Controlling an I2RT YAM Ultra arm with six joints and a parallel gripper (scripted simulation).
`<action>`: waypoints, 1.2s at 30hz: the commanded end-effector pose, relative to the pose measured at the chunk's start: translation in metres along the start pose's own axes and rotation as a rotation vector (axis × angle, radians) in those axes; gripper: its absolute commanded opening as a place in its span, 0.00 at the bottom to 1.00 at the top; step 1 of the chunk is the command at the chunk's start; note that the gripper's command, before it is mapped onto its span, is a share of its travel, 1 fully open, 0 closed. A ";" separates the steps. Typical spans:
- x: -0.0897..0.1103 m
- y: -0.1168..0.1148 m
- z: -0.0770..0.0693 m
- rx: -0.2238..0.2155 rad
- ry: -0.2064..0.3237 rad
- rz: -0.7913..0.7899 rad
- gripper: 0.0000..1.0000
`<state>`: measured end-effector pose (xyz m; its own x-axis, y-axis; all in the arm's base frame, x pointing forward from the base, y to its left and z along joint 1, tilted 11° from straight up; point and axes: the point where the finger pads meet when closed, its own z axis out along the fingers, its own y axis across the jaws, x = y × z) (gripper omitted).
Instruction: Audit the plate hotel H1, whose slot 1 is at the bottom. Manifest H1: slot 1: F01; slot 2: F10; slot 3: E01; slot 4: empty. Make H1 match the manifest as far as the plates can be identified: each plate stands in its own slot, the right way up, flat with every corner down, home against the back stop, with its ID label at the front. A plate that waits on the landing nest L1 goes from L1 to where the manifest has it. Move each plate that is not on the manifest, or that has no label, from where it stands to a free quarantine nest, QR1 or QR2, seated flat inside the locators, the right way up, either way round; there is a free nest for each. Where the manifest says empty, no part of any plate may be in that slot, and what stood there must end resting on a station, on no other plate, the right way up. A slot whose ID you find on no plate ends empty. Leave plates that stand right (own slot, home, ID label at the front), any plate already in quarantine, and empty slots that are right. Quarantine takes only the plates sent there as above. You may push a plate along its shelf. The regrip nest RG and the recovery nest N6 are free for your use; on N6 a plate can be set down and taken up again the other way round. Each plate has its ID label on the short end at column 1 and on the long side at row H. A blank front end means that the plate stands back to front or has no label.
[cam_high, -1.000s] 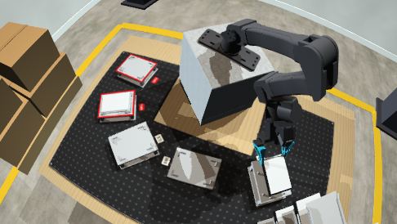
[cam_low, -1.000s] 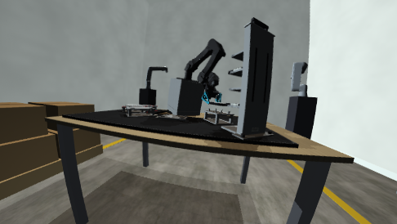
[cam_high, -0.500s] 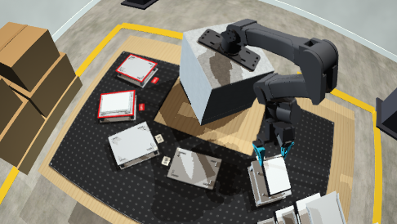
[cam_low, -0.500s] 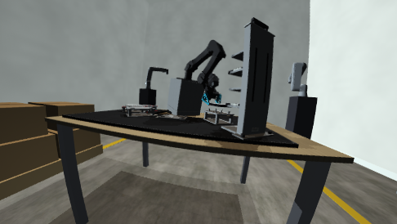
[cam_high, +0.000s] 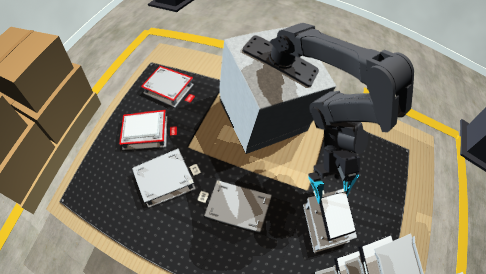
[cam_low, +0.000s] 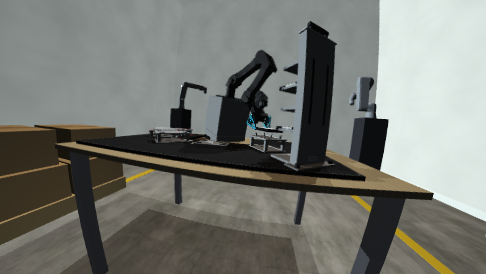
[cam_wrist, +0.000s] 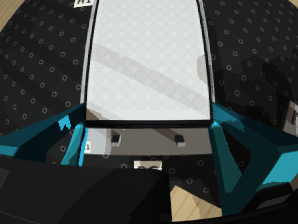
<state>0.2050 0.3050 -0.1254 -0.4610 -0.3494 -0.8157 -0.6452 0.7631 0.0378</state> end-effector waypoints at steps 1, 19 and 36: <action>-0.007 0.001 0.000 -0.003 -0.024 0.009 0.86; -0.001 0.001 0.006 -0.003 -0.024 0.009 0.86; 0.005 0.001 0.011 -0.003 -0.024 0.009 0.86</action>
<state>0.2067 0.3064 -0.1410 -0.4613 -0.3477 -0.8163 -0.6435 0.7645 0.0379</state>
